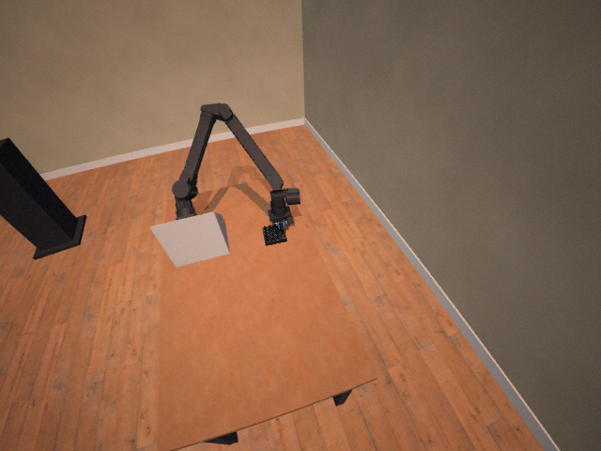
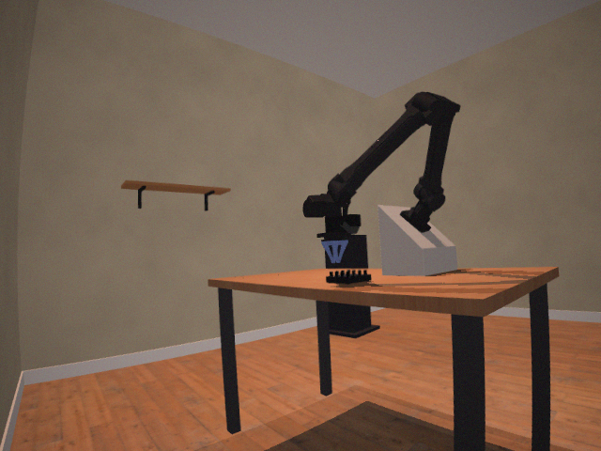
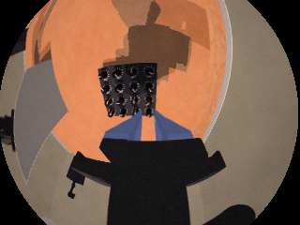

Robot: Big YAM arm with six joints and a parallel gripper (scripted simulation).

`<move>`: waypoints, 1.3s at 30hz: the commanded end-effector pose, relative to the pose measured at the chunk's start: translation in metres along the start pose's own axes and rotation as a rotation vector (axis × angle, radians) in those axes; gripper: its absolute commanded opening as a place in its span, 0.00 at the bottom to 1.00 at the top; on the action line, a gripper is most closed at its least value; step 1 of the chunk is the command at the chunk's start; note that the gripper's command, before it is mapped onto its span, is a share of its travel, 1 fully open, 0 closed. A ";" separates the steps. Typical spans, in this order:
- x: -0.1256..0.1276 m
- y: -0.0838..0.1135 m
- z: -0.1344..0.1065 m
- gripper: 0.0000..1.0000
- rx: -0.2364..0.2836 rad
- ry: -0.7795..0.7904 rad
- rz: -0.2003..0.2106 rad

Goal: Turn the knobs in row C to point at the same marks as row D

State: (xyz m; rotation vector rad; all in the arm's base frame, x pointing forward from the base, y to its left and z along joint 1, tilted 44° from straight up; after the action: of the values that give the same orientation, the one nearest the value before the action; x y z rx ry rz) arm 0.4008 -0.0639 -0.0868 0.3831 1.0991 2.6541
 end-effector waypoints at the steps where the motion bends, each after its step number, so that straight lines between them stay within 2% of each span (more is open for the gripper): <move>1: -0.012 0.013 0.004 0.20 0.000 0.034 -0.028; 13: -0.013 0.013 0.005 0.20 0.001 0.036 -0.032; 17: -0.015 0.018 0.005 0.20 -0.001 -0.048 -0.039; 21: -0.019 0.024 0.003 0.20 -0.007 -0.208 -0.055; 24: -0.015 0.020 0.006 0.20 -0.005 -0.294 -0.042; 26: -0.015 0.020 0.006 0.20 -0.005 -0.294 -0.042; 27: -0.014 0.022 0.004 0.20 -0.007 -0.363 -0.044; 39: -0.018 0.028 0.004 0.20 -0.017 -0.680 -0.052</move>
State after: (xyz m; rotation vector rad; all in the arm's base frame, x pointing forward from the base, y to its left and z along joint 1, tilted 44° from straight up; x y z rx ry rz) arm 0.3986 -0.0679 -0.0833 1.0524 0.9073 2.3202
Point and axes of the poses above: the point where the finger pads meet when closed, its own y axis back along the fingers, its own x axis across the jaws, z = x × y, the point moved 6 cm from there along y, back along the fingers, and after that the axes turned 9 degrees about -y, right-handed, at the moved point
